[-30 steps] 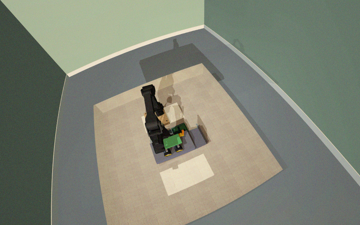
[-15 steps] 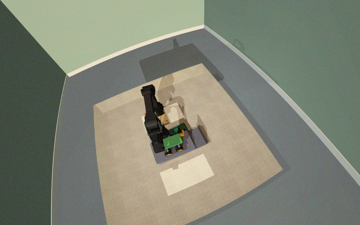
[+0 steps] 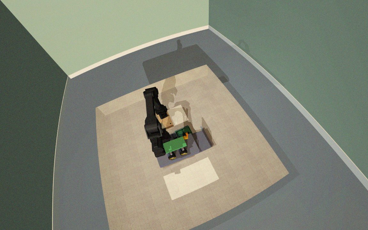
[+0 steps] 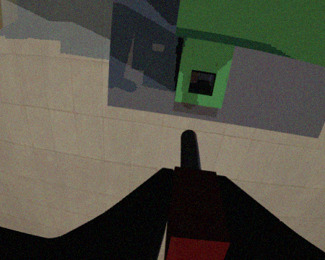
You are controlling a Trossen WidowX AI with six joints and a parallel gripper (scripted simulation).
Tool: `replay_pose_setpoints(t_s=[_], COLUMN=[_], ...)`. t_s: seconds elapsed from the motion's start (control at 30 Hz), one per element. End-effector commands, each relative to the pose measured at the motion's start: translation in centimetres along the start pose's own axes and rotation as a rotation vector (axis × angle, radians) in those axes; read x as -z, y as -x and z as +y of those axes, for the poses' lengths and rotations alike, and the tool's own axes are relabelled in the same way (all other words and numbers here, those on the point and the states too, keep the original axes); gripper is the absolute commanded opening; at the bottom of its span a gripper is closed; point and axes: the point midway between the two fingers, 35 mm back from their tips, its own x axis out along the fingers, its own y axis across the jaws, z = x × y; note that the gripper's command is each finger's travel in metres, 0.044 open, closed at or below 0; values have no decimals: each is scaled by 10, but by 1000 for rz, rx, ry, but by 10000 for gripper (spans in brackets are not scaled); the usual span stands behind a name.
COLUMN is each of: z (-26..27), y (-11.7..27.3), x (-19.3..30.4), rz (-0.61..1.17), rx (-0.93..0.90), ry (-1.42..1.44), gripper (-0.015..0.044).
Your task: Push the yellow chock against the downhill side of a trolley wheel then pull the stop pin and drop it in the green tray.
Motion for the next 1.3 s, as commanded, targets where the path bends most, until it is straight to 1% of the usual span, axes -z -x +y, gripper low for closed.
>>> replay_pose_setpoints(t_s=[0.0, 0.27, 1.0, 1.27], z=[-1, 2, 78, 82], y=[0, 0, -4, -3], x=[8, 15, 18, 12], rz=[5, 5, 6, 5], rx=[7, 6, 0, 0], ry=[2, 2, 4, 4], gripper=[0, 0, 0, 0])
